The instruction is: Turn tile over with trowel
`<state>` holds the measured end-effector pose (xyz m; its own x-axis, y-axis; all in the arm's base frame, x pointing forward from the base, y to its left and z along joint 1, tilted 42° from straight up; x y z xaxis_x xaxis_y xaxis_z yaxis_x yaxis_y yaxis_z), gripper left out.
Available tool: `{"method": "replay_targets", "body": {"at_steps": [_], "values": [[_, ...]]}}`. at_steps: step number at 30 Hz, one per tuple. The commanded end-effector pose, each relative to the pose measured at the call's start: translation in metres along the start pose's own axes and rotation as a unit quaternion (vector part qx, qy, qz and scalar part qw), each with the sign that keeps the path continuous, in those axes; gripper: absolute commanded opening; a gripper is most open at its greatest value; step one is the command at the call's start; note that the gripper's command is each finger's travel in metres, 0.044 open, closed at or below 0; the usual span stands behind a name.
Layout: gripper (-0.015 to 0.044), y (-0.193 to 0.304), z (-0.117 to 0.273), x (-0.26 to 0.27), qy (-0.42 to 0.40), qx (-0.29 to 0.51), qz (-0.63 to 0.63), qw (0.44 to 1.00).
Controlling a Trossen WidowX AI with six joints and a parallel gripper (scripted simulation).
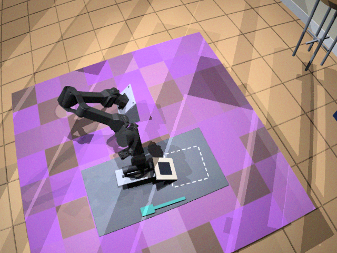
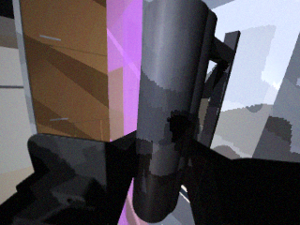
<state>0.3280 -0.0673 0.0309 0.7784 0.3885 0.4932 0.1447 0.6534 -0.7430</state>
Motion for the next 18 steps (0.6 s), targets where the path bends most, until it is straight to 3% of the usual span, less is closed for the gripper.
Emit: {"method": "replay_targets", "body": {"at_steps": [1,18], "values": [[0.0000,0.004,0.005,0.010,-0.010,0.001,-0.006,1.000],[0.0000,0.030,0.015,0.025,-0.010,0.002,-0.007,1.000]]}}
Point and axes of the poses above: the point midway between the two fingers, 35 mm back from their tips, its own z axis back along the fingers, its own x axis across the jaws, y = z × x, the point moved 5 cm from there along z, back along the fingers, and after that the axes turned 7 degrees about z, right-handed, at the moved point
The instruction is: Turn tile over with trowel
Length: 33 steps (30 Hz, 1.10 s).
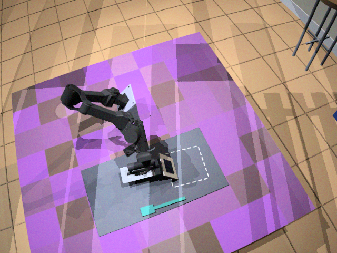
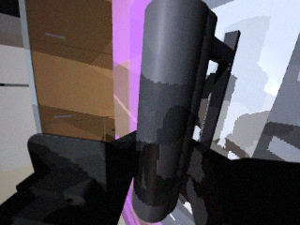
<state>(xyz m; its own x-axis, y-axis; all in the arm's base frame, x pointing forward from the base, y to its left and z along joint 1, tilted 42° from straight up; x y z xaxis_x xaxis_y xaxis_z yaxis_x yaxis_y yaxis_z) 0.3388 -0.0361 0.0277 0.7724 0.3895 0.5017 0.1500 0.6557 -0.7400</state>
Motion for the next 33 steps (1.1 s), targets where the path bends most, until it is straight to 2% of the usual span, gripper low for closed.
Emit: {"method": "replay_targets", "body": {"at_steps": [1,26,33], "values": [[0.0000,0.008,0.003,0.006,-0.006,0.002,-0.004,1.000],[0.0000,0.052,0.001,0.010,-0.007,0.003,-0.005,1.000],[0.0000,0.037,0.005,0.015,-0.006,0.003,-0.005,1.000]]}}
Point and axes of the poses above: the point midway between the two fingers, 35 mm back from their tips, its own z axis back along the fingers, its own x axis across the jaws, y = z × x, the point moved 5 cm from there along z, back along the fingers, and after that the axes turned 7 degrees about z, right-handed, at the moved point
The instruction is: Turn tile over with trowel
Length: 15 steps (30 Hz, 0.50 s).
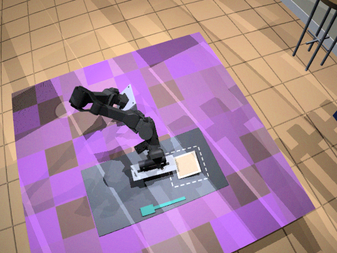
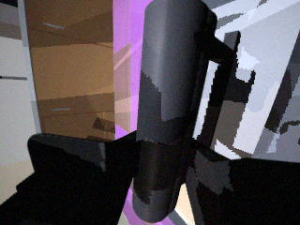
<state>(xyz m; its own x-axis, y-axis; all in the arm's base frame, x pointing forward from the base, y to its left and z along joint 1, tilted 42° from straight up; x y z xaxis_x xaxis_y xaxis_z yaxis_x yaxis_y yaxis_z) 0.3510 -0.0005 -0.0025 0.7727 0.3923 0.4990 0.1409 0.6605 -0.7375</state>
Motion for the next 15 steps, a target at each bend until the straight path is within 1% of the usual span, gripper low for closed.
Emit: {"method": "replay_targets", "body": {"at_steps": [1,10,15], "values": [[0.0000,-0.015,0.005,0.008,-0.006,-0.002,-0.006,1.000],[0.0000,-0.055,0.018,0.015,-0.006,-0.003,-0.006,1.000],[0.0000,-0.058,0.019,0.015,-0.006,-0.003,-0.006,1.000]]}}
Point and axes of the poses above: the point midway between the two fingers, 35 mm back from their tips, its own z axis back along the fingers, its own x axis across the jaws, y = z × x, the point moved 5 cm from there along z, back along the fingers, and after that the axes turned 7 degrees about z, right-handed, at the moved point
